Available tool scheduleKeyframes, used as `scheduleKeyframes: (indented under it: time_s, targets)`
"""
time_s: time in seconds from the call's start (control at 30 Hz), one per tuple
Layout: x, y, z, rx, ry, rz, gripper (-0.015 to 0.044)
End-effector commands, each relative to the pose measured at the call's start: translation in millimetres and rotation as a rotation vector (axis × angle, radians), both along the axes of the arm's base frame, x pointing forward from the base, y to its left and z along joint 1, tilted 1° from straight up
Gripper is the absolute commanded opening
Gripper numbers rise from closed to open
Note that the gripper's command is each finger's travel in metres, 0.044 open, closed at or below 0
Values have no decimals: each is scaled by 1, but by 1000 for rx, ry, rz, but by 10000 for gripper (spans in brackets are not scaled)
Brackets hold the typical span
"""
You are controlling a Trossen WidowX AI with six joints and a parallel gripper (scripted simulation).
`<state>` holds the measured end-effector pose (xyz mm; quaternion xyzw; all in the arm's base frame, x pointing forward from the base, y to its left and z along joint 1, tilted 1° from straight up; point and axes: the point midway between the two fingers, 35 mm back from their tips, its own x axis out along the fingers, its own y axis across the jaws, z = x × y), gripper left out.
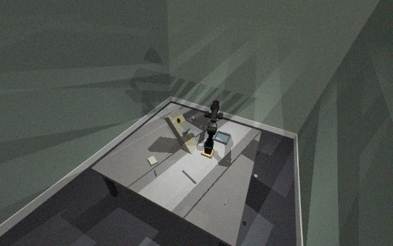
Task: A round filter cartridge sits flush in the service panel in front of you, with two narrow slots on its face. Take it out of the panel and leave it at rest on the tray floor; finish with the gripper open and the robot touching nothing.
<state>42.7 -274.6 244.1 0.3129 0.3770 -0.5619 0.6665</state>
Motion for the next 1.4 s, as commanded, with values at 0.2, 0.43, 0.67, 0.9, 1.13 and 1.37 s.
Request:
scheduleKeyframes:
  time_s: [0.2,0.43,0.67,0.9,1.13,1.37]
  targets:
    - [-52,-6,-40,-3,4,-189,0]
    - [-86,-2,-67,-4,5,-311,0]
    - [-118,9,-94,-4,6,-433,0]
    - [-133,16,-108,-4,7,-494,0]
    - [-134,13,-128,-4,7,-494,0]
    - [-135,12,-158,-4,7,-494,0]
